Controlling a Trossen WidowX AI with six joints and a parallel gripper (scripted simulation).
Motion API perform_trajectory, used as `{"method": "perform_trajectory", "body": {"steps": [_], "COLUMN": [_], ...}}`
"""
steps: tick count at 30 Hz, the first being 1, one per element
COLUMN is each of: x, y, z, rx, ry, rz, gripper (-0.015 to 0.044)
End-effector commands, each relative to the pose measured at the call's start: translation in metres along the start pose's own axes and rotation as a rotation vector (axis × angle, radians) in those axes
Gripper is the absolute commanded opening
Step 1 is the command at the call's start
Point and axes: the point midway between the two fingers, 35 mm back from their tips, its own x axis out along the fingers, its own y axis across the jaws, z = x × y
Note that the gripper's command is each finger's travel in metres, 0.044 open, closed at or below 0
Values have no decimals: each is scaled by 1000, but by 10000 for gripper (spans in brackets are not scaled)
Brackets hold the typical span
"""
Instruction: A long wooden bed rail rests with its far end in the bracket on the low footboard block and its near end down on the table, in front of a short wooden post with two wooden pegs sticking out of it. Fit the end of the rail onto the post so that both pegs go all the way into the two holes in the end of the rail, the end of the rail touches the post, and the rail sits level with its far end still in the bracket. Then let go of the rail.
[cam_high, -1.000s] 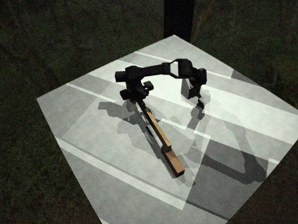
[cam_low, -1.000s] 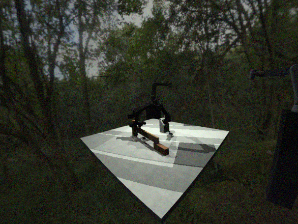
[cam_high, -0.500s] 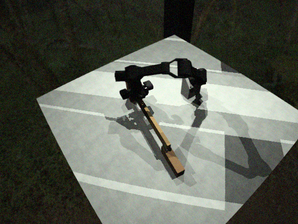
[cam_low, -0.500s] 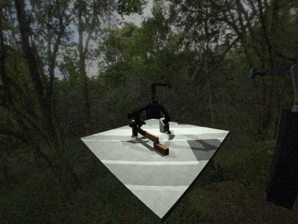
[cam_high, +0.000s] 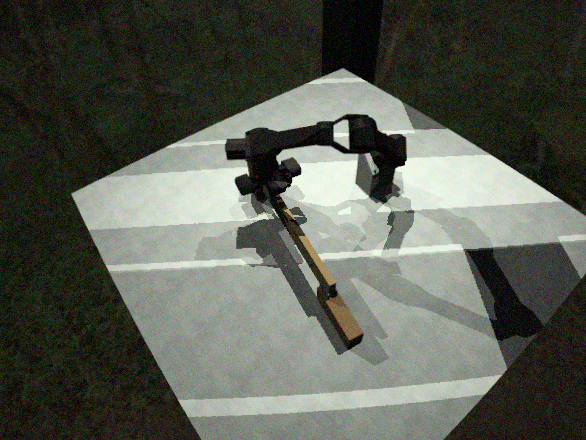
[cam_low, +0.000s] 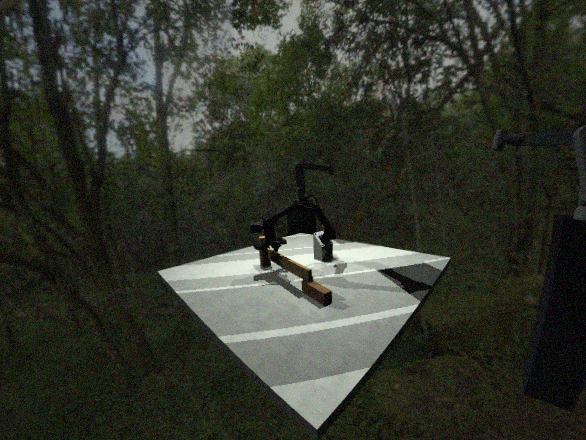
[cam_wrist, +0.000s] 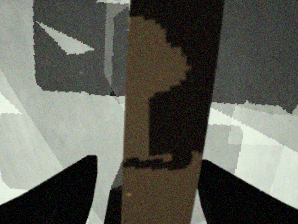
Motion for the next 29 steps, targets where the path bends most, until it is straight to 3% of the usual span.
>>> {"method": "perform_trajectory", "body": {"steps": [1,5,11,16,29], "x": [0,0,-2,-30,-30], "y": [0,0,0,0,0], "z": [0,0,2,30,30], "rx": [-1,-1,-1,-1,-1], "ry": [0,0,1,6,6], "rz": [-1,-1,-1,-9,-9], "gripper": [341,440,440,440,440]}}
